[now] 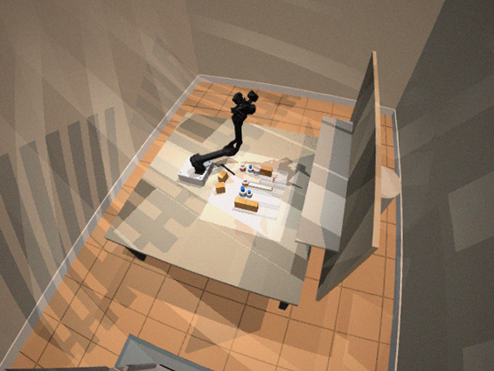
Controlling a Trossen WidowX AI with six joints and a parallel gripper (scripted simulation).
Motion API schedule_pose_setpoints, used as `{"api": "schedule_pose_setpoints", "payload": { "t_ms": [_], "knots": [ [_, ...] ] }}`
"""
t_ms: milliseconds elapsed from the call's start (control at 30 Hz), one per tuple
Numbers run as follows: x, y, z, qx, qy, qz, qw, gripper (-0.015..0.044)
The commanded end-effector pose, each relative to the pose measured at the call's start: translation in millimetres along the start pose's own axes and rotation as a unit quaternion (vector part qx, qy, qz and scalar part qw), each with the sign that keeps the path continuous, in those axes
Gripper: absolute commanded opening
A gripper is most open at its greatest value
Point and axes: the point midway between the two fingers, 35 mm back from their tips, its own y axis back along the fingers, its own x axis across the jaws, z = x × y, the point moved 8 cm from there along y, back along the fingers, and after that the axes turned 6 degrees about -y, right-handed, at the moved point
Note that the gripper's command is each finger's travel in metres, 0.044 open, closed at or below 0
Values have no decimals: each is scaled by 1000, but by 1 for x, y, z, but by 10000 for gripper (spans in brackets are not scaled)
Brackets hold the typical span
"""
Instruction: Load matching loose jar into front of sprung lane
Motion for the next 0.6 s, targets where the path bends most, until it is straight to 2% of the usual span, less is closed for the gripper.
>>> {"api": "schedule_pose_setpoints", "payload": {
  "t_ms": [0, 33, 300, 567],
  "knots": [
    [0, 0, 2, -1, -1, 1, 1000, 426],
    [1, 2, 10, -2, -2, 2, 1000, 440],
    [-11, 24, 125, -41, -106, 14, 993, 440],
    [-77, 26, 221, -50, -239, -23, 969, 440]
  ]
}}
